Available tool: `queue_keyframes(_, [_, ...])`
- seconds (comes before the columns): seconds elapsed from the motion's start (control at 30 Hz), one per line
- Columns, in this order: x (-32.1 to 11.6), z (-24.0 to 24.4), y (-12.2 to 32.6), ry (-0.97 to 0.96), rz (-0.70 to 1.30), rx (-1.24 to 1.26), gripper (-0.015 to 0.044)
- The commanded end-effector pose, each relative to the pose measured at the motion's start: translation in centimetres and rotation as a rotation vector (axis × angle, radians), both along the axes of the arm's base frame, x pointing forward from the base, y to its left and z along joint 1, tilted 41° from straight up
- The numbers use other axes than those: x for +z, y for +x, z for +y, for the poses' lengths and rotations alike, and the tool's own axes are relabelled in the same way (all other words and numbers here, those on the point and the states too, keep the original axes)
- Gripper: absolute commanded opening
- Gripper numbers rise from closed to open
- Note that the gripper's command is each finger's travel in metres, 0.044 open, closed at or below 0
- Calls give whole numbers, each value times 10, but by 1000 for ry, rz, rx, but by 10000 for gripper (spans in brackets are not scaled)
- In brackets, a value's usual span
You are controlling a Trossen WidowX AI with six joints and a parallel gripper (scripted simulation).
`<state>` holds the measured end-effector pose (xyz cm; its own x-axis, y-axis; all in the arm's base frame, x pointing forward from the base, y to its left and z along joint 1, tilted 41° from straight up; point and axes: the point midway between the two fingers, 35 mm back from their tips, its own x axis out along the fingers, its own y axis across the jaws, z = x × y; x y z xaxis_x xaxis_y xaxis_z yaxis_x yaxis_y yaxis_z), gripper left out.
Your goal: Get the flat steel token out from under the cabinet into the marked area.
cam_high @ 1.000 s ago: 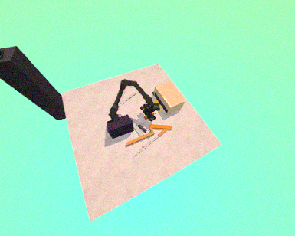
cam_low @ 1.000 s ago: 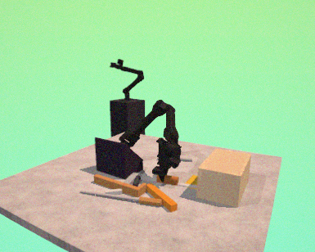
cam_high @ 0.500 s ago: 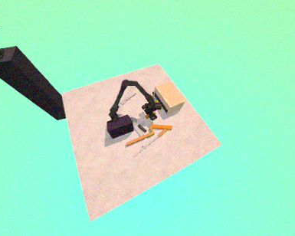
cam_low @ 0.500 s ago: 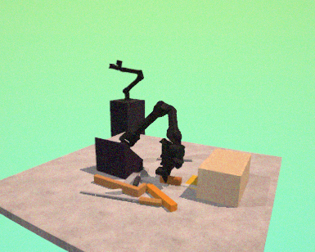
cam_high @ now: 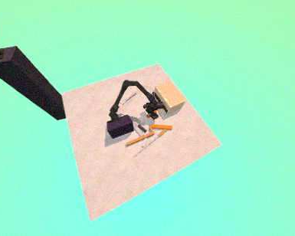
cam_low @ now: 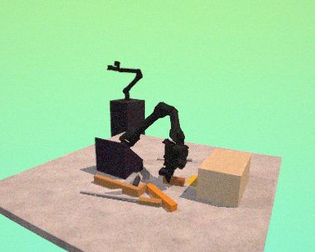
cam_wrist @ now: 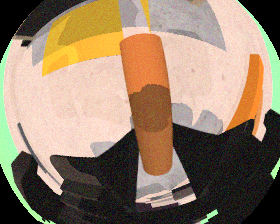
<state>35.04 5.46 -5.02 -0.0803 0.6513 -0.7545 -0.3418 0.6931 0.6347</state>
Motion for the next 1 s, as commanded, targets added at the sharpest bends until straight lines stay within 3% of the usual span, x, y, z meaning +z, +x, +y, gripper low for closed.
queue_keyframes(0.0, [1,1,6,-1,0,-3,0])
queue_keyframes(0.97, [5,9,33,-1,-2,-3,0])
